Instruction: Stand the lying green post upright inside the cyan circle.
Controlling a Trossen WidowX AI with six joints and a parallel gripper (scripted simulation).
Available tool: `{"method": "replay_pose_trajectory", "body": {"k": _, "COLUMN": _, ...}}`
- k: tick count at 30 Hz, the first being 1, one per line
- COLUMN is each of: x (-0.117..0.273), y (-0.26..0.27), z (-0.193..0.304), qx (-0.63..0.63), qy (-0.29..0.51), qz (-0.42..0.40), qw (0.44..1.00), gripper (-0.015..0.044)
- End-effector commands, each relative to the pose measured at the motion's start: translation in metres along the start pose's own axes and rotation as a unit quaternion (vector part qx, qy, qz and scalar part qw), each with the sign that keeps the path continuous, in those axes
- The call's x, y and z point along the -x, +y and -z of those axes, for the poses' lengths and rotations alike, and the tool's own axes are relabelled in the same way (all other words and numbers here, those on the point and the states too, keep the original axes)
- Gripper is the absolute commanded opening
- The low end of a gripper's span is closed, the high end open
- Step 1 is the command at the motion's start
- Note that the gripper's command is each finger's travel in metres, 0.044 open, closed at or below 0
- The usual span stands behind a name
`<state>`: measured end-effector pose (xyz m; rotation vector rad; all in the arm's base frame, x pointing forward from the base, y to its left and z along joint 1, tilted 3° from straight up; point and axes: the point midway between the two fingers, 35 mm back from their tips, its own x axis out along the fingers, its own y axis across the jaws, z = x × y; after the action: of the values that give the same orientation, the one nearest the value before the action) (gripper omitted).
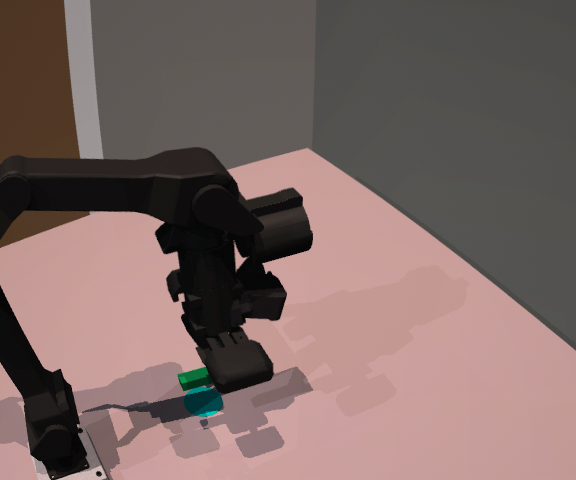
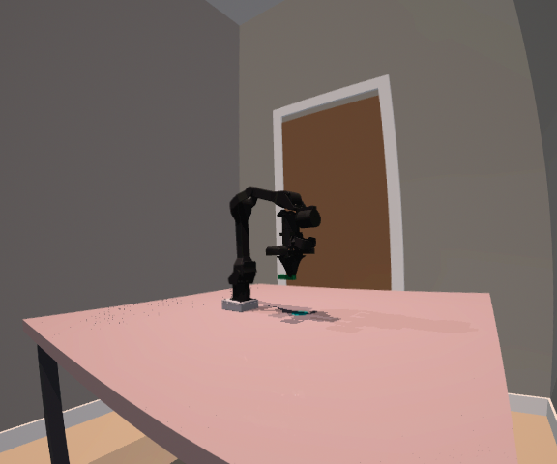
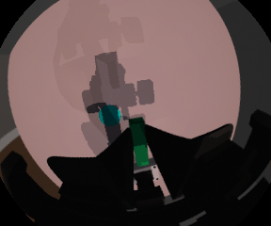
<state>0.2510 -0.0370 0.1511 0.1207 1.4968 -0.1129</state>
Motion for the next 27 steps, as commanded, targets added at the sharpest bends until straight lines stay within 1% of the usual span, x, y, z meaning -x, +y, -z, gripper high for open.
{"method": "replay_pose_trajectory", "body": {"k": 1, "x": 0.003, "y": 0.012, "z": 0.003, "qx": -0.026, "qy": -0.002, "qz": 0.001, "qw": 1.000, "gripper": 0.0023}}
{"method": "replay_pose_trajectory", "body": {"k": 17, "x": 0.011, "y": 0.059, "z": 0.018, "qx": -0.132, "qy": 0.002, "qz": -0.006, "qw": 0.991, "gripper": 0.0023}}
{"method": "replay_pose_trajectory", "body": {"k": 27, "x": 0.008, "y": 0.061, "z": 0.016, "qx": -0.125, "qy": -0.015, "qz": 0.001, "qw": 0.992, "gripper": 0.0023}}
